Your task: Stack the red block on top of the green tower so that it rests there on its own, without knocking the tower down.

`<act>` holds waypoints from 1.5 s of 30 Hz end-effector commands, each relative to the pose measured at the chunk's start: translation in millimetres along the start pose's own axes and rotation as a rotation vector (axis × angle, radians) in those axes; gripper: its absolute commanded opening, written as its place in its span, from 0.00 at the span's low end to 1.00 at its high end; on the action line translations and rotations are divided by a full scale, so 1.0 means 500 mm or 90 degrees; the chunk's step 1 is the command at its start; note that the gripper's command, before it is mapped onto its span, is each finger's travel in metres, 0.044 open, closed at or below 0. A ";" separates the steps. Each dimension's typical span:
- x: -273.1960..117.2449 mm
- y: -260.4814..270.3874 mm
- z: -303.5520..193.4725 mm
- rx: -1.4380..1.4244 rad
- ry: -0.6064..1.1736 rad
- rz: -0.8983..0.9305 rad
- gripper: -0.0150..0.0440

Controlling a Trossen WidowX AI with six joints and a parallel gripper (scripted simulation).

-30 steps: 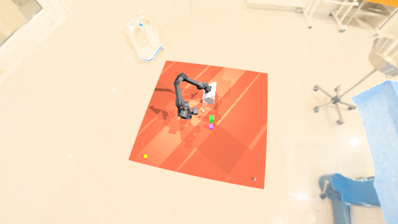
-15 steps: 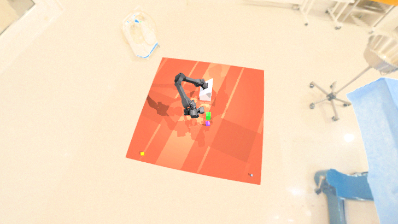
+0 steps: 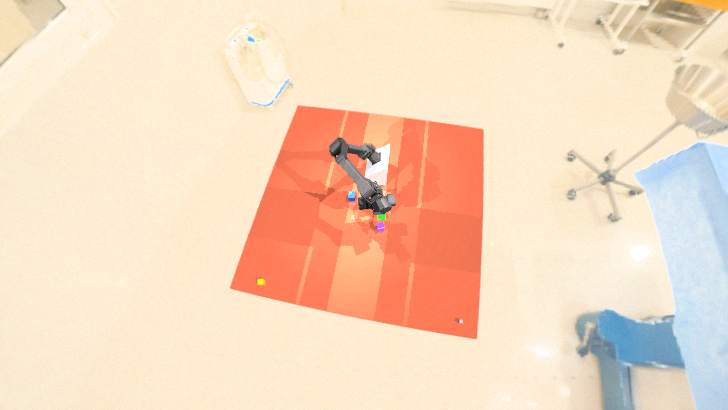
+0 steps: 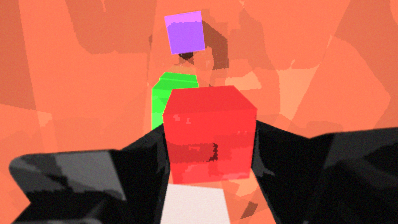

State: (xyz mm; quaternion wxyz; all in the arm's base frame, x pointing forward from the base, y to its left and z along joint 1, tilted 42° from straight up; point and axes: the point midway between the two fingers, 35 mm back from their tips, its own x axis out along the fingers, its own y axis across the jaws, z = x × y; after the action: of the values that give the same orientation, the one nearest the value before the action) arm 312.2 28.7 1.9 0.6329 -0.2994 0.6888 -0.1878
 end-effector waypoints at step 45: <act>0.061 0.055 -0.019 0.004 0.005 0.000 0.70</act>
State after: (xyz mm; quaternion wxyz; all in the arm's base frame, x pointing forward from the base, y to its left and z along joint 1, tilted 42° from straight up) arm 297.6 28.5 -37.6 0.6310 -0.2965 0.6908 -0.1914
